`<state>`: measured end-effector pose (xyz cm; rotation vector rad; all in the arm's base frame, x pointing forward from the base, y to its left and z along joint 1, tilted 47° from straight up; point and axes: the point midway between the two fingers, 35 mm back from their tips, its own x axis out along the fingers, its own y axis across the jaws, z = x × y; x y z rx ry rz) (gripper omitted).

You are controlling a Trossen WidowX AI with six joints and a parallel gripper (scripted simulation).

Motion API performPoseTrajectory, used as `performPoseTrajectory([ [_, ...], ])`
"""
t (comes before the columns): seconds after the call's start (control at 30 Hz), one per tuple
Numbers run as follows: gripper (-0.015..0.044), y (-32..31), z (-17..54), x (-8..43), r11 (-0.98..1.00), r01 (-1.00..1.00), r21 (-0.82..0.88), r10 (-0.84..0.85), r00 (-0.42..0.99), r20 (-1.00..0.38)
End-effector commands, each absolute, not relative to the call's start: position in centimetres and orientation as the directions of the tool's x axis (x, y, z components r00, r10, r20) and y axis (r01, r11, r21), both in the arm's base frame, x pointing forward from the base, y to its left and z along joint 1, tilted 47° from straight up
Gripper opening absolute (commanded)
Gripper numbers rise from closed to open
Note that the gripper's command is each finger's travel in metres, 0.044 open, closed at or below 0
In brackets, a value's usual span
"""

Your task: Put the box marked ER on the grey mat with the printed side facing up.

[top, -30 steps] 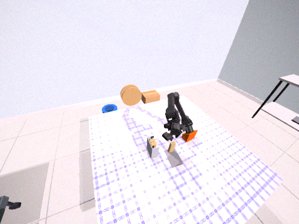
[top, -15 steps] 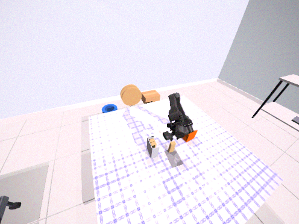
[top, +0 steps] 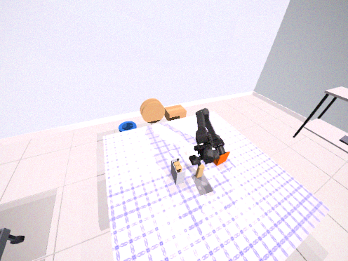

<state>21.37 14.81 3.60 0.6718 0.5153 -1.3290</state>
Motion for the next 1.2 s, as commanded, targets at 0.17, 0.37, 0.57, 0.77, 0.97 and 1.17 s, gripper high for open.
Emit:
performPoseTrajectory([
  [0.17,0.0235,13.5,2.5,21.7,0.105,0.984,0.147,-0.707,0.178,-0.684],
  [0.37,0.0235,13.0,2.0,21.8,0.105,0.983,0.147,-0.707,0.178,-0.684],
  [0.57,0.0215,13.2,2.2,21.7,0.101,0.984,0.148,-0.706,0.176,-0.686],
  [0.77,0.0175,13.2,2.2,21.7,0.101,0.984,0.148,-0.706,0.176,-0.686],
  [0.97,0.0151,13.2,2.2,21.7,0.101,0.984,0.148,-0.706,0.176,-0.686],
  [1.17,0.0151,13.2,2.1,21.7,0.102,0.984,0.148,-0.706,0.176,-0.686],
])
